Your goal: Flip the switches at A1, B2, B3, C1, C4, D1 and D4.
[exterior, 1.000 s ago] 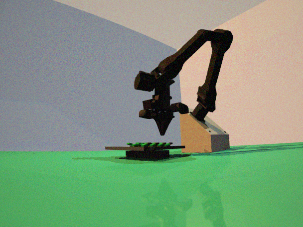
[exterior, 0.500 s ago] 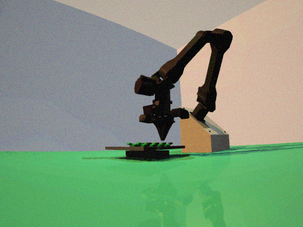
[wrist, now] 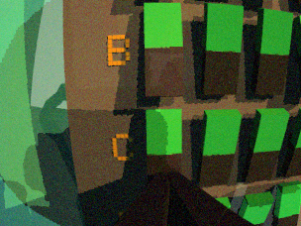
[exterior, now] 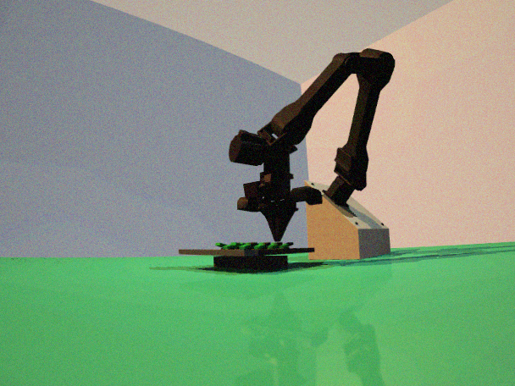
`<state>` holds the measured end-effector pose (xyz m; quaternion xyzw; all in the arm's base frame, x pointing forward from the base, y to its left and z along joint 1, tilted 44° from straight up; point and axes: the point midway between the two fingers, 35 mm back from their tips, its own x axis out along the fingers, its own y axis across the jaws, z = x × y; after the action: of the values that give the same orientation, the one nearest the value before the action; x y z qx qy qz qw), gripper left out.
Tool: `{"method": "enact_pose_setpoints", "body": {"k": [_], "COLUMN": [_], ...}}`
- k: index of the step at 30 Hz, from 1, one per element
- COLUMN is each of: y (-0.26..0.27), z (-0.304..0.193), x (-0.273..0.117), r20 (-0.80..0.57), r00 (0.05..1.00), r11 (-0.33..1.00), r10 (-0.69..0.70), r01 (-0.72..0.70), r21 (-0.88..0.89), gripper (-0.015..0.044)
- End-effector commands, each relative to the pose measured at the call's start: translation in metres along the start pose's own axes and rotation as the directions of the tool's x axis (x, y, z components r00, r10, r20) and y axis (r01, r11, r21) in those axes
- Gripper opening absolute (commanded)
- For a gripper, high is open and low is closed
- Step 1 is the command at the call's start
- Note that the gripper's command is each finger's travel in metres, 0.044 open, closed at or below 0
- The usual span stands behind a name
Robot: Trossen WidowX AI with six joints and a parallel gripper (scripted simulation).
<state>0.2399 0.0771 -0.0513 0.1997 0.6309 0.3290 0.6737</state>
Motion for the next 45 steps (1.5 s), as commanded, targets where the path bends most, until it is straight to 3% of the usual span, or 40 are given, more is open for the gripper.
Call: {"method": "enact_pose_setpoints", "body": {"k": [1, 45], "y": [0.0005, 0.0006], "z": [-0.0002, -0.0003], "x": [0.0005, 0.0054], "r20": [0.0, 0.0], "r00": [1.0, 1.0], "r11": [1.0, 1.0], "r10": [0.003, 0.003], "r01": [-0.003, -0.003], "r21": [0.005, 0.005], "gripper": [0.0, 0.0]}}
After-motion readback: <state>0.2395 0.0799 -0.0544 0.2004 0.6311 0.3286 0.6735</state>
